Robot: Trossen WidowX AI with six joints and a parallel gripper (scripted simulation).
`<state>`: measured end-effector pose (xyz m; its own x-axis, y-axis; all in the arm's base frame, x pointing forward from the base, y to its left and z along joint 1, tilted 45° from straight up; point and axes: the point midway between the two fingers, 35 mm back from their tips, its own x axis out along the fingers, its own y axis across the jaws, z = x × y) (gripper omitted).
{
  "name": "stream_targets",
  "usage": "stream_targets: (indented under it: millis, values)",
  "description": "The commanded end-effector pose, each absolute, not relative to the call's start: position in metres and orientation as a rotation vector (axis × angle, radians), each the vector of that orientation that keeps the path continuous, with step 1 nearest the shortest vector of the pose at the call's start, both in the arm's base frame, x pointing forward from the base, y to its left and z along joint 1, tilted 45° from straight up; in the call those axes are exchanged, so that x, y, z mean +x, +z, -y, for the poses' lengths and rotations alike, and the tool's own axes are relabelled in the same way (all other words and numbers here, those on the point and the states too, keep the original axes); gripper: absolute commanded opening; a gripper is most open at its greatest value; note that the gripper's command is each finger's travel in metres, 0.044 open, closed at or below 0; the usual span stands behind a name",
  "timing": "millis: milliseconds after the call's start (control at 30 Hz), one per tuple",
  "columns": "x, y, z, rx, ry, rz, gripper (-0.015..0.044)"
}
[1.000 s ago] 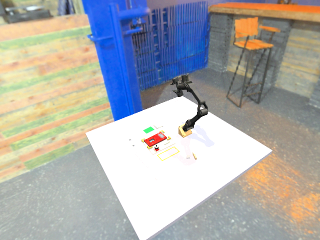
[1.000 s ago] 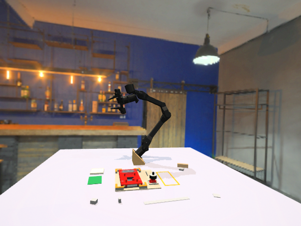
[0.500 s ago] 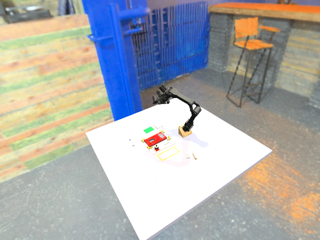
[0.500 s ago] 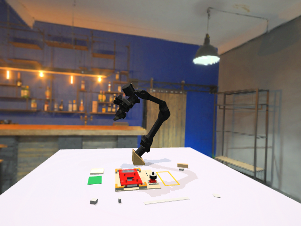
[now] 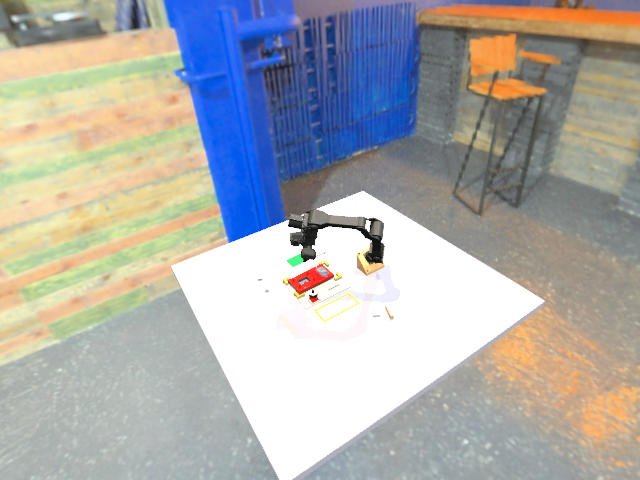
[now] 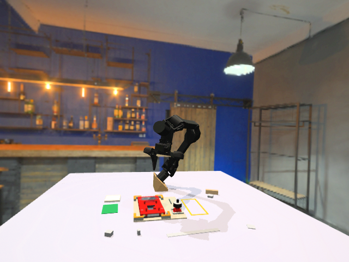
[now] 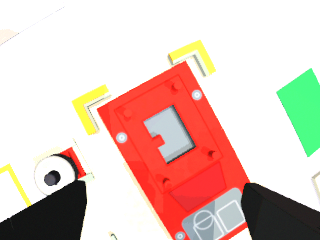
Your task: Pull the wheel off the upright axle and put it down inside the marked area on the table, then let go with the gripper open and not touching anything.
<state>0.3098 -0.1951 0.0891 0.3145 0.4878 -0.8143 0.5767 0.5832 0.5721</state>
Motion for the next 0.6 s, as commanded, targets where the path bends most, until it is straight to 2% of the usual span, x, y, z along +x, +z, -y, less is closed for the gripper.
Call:
stream_targets:
  millis: [0,133,567]
  values:
    - [0.336,0.089,0.142,0.851,0.23,-1.379,0.03]
    - [0.351,0.089,0.094,0.711,0.482,-1.404,0.03]
    - [0.353,0.087,0.086,0.704,0.493,-1.404,0.03]
